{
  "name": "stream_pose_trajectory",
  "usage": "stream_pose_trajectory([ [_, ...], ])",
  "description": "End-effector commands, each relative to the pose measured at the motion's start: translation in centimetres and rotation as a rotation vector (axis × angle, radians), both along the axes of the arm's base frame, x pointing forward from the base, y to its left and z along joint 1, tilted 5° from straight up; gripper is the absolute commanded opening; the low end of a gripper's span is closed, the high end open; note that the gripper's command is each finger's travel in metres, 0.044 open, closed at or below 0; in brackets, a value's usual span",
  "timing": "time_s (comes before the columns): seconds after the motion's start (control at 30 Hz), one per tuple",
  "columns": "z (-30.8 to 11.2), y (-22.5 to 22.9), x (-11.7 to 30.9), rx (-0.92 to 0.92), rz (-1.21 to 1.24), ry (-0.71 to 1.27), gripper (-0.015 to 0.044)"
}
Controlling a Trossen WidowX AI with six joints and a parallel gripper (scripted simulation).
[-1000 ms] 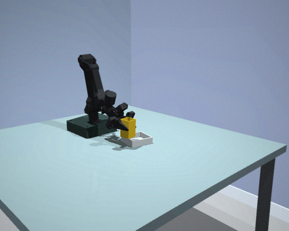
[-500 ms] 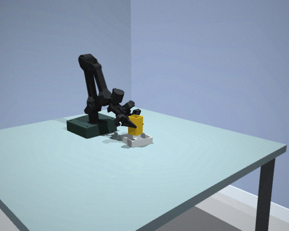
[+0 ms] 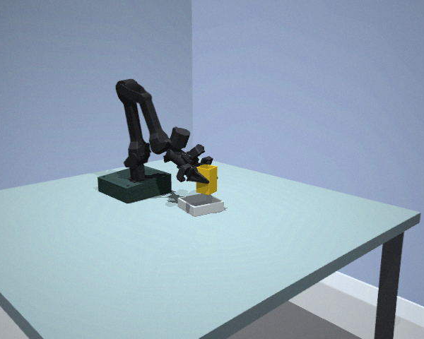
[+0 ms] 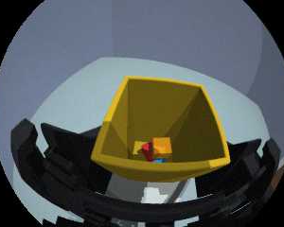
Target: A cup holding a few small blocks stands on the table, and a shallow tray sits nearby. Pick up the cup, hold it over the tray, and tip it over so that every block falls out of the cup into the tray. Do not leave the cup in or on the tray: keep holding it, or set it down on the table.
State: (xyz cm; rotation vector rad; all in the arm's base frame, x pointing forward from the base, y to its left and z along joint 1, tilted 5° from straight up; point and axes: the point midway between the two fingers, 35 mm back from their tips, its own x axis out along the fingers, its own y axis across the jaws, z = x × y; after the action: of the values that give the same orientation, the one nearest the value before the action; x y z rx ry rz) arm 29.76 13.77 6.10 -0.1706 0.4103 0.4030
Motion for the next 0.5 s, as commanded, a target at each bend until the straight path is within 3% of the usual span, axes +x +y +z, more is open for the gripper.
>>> stream_pose_trajectory([
  [0.0, 0.23, 0.34, 0.07, 0.017, -0.006, -0.002, 0.0000],
  [0.47, 0.14, 0.40, 0.13, 0.272, -0.132, 0.102, 0.0000],
])
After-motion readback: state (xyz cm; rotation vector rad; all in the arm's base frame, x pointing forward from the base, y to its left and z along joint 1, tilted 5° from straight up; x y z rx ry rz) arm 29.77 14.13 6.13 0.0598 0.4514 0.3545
